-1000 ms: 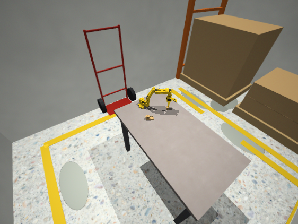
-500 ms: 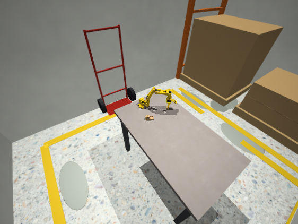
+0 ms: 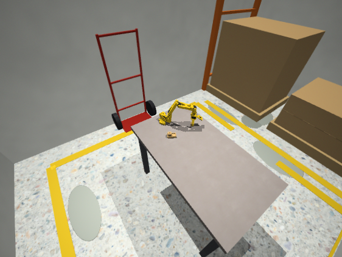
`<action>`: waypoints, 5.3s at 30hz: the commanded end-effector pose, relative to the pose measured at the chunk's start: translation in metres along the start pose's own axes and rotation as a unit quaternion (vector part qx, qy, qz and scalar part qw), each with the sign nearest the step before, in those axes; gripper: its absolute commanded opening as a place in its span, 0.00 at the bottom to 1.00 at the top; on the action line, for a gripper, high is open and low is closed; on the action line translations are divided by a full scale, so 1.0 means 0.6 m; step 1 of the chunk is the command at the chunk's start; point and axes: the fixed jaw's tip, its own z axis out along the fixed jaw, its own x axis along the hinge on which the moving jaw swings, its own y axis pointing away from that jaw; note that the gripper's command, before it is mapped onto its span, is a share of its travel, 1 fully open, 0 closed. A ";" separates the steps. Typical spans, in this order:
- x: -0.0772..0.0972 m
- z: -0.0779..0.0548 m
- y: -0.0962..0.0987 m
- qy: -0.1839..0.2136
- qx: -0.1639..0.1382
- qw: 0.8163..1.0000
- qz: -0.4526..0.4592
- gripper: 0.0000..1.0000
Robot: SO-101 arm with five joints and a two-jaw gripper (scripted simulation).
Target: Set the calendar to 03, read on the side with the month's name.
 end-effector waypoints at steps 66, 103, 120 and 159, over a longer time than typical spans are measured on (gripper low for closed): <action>-0.008 -0.005 -0.016 -0.019 -0.001 1.000 0.001 0.09; -0.005 -0.086 -0.009 -0.030 -0.001 1.000 0.001 0.00; -0.006 -0.089 -0.009 -0.034 -0.001 0.999 0.001 0.00; 0.002 -0.088 -0.012 -0.033 0.010 0.947 -0.320 0.00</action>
